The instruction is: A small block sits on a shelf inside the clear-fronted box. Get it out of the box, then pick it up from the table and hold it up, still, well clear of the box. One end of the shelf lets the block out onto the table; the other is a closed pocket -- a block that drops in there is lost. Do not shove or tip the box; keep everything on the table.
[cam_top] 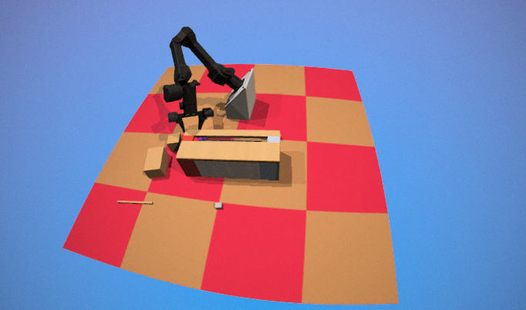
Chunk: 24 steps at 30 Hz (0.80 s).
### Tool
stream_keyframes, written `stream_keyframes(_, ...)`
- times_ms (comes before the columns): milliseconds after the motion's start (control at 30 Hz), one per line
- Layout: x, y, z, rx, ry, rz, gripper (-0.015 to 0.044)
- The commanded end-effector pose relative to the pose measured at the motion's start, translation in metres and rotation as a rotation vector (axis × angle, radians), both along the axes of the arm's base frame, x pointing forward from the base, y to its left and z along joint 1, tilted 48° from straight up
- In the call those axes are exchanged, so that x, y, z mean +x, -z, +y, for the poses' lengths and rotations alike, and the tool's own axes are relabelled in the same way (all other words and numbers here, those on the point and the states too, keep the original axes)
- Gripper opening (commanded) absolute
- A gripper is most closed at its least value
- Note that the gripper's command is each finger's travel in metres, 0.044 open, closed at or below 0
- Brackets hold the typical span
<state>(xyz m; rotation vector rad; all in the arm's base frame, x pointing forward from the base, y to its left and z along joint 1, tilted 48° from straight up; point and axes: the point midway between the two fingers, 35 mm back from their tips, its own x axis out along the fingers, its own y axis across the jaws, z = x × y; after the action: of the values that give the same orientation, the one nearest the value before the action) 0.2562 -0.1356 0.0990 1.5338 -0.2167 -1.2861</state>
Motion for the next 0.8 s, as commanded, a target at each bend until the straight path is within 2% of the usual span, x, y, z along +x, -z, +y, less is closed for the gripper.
stream_keyframes(0,-0.016,0.033,0.003,0.225,0.343,-0.302,0.0285)
stream_keyframes(767,-0.016,0.044,-0.009,0.229,0.345,-0.299,0.0285)
